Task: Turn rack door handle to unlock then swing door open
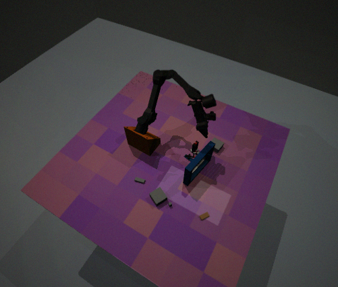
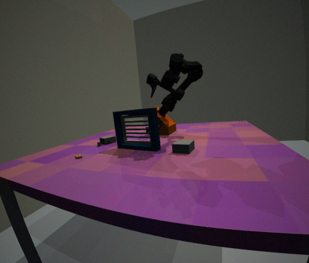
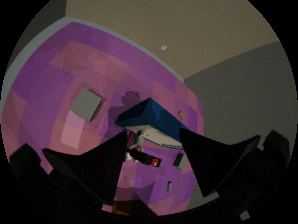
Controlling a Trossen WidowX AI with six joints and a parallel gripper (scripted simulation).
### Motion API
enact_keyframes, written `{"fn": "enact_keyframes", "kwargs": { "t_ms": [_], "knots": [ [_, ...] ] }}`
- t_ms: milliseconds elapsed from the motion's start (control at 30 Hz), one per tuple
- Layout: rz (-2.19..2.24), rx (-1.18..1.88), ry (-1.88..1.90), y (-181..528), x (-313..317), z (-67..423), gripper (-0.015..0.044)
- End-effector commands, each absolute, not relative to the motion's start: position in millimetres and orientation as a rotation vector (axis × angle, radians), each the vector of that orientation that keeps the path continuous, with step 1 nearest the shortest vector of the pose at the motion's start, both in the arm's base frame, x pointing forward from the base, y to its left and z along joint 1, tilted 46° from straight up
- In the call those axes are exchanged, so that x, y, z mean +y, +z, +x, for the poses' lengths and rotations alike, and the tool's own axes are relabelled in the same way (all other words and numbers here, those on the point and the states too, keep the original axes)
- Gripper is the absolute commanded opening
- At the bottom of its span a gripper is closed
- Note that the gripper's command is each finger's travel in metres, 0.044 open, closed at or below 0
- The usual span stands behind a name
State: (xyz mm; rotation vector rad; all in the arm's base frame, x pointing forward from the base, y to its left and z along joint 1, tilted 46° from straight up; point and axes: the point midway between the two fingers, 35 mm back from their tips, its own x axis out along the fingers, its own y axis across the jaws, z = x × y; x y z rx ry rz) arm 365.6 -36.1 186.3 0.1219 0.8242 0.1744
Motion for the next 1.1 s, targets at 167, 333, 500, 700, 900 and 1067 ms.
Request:
{"fn": "enact_keyframes", "kwargs": {
  "t_ms": [167, 333, 500, 700, 900, 1067],
  "knots": [
    [0.244, 1.01, 0.23, 163, -45, 360, 0.0298],
    [0.336, 1.113, 0.266, 152, -49, 356, 0.0298],
    [0.439, 1.207, 0.301, 144, -52, 351, 0.0298],
    [0.578, 1.306, 0.34, 138, -56, 345, 0.0298],
    [0.733, 1.389, 0.375, 135, -61, 341, 0.0298],
    [0.852, 1.438, 0.398, 135, -65, 339, 0.0298]
  ]
}}
